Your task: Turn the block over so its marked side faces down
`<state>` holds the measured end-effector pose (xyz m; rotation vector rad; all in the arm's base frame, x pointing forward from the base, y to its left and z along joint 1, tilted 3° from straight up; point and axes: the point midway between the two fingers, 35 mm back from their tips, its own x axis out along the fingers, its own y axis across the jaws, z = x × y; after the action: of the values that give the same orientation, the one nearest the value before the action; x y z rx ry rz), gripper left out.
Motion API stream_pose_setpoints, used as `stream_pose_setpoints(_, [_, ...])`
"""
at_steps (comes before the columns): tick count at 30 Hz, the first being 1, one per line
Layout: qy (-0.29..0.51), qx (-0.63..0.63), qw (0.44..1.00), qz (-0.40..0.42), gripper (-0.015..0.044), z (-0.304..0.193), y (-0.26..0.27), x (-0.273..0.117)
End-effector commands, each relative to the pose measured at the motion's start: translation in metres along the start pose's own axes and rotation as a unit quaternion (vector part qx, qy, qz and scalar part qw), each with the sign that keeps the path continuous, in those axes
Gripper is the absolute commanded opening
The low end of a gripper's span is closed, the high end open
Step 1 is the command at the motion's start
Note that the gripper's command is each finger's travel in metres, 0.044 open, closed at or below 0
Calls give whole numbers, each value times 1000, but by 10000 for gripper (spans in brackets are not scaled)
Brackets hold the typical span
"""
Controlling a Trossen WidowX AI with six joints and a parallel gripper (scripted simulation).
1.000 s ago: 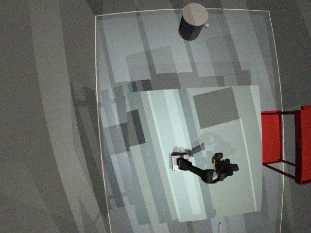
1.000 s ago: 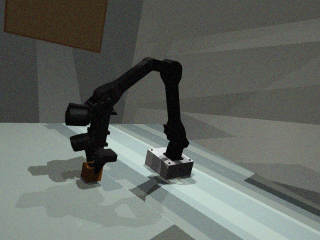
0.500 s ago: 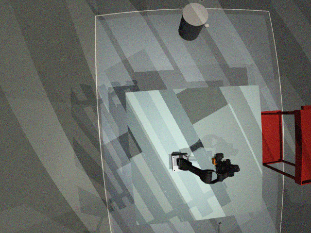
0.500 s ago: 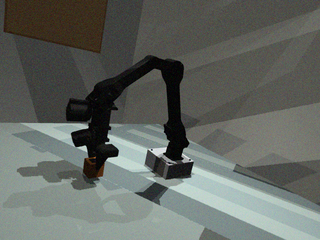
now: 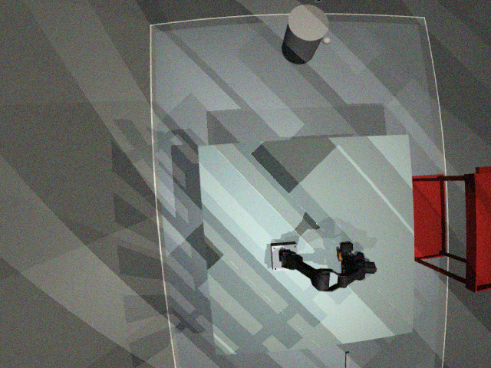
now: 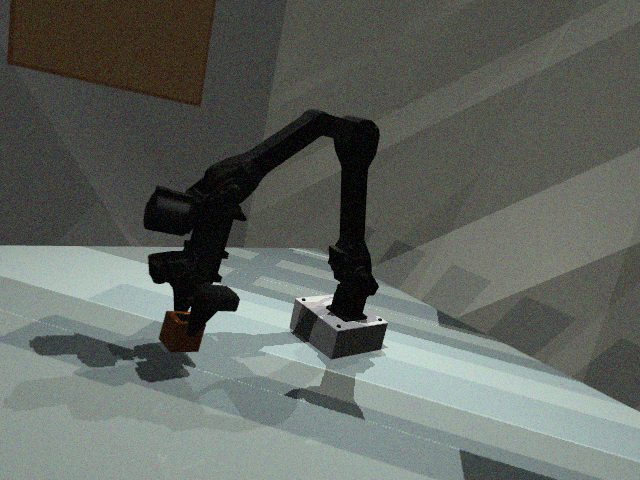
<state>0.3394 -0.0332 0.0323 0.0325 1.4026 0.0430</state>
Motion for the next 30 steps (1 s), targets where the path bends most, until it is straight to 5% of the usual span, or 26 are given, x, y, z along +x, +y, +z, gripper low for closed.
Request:
stream_pose_setpoints(1, [-39, 2, 999, 1, 0, 1, 0, 0])
stream_pose_setpoints(30, [-211, 1, 977, -1, 0, -3, 0, 6])
